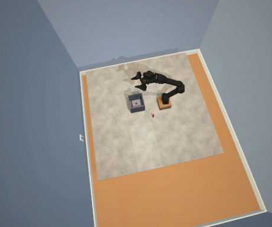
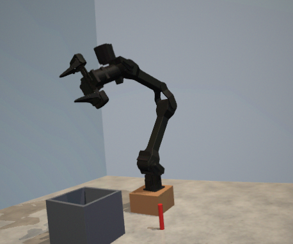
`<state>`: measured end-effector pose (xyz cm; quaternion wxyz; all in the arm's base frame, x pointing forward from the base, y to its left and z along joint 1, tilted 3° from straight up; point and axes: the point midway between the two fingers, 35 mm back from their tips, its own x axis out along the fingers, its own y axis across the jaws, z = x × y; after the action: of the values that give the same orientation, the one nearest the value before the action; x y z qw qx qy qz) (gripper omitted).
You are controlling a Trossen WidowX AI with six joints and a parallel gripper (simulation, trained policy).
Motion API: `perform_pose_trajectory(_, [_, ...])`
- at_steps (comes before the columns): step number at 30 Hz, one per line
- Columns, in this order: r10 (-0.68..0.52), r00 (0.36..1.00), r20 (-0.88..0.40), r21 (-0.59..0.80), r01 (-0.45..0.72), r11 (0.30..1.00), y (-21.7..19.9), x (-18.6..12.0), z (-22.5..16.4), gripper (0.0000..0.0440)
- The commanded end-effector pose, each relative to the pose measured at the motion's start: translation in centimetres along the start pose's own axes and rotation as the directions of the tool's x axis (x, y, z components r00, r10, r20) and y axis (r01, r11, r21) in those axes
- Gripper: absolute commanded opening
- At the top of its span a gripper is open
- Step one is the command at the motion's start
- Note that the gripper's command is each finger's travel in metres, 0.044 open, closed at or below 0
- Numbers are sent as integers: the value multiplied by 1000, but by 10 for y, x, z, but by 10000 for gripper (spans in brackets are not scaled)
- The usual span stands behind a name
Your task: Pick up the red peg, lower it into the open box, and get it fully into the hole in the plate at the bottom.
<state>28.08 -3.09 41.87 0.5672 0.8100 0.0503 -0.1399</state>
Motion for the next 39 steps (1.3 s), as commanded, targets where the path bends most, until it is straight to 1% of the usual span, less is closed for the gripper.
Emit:
perform_pose_trajectory(1, [-86, 995, -47, 44, 88, 995, -25, 5, -12, 437])
perform_pose_trajectory(10, [-267, 954, -139, 101, 282, 954, -76, 9, -37, 435])
perform_pose_trajectory(18, [-434, 878, -199, 111, 461, 881, -124, 8, -56, 432])
perform_pose_trajectory(23, [-539, 813, -221, 100, 569, 816, -156, 4, -67, 430])
perform_pose_trajectory(29, [-658, 719, -226, 68, 685, 725, -194, -4, -77, 428])
perform_pose_trajectory(39, [-818, 547, -179, -26, 828, 560, -254, -22, -84, 428])
